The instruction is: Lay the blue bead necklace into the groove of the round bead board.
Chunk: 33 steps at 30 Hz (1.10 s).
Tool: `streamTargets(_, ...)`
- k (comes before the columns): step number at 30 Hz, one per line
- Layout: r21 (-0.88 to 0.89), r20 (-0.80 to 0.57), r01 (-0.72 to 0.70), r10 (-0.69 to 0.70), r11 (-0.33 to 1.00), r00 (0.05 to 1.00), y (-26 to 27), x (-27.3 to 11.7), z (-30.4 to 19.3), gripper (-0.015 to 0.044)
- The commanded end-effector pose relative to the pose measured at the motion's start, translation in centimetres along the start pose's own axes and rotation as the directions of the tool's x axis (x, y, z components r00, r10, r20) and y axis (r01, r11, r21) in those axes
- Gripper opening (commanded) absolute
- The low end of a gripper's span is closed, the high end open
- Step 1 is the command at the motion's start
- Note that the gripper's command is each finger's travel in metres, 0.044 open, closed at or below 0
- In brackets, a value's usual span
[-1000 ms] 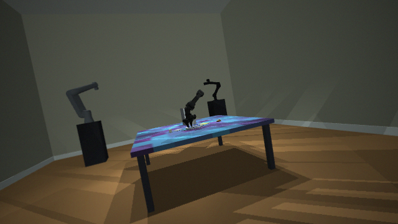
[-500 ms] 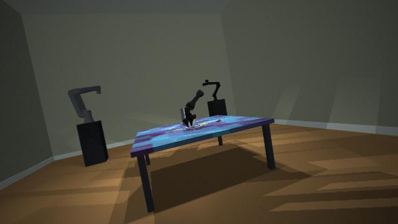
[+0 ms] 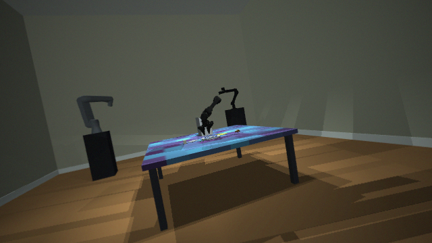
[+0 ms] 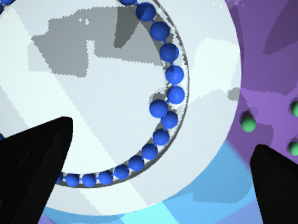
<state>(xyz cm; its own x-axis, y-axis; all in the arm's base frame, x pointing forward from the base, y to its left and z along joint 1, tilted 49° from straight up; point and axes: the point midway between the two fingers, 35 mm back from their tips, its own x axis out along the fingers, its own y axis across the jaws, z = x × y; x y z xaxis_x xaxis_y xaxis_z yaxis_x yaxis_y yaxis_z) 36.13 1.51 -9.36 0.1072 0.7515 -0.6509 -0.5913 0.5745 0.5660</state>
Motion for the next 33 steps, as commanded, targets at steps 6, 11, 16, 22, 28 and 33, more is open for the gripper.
streamTargets(6,0.045,-0.007,-0.003,0.003,0.999,1.000,0.3,0.4,0.1,0.0380)
streamTargets(11,0.035,0.000,0.003,-0.003,0.999,1.000,0.1,0.4,0.2,0.0380)
streamTargets(16,0.036,-0.001,0.002,-0.002,0.999,1.000,0.1,0.8,0.2,0.0380)
streamTargets(22,0.039,-0.003,0.000,0.000,0.999,1.000,0.2,1.8,0.2,0.0380)
streamTargets(28,0.042,-0.005,-0.002,0.002,0.999,1.000,0.2,2.8,0.1,0.0380)
streamTargets(33,0.045,-0.006,-0.004,0.005,0.999,1.000,0.3,3.6,0.0,0.0380)
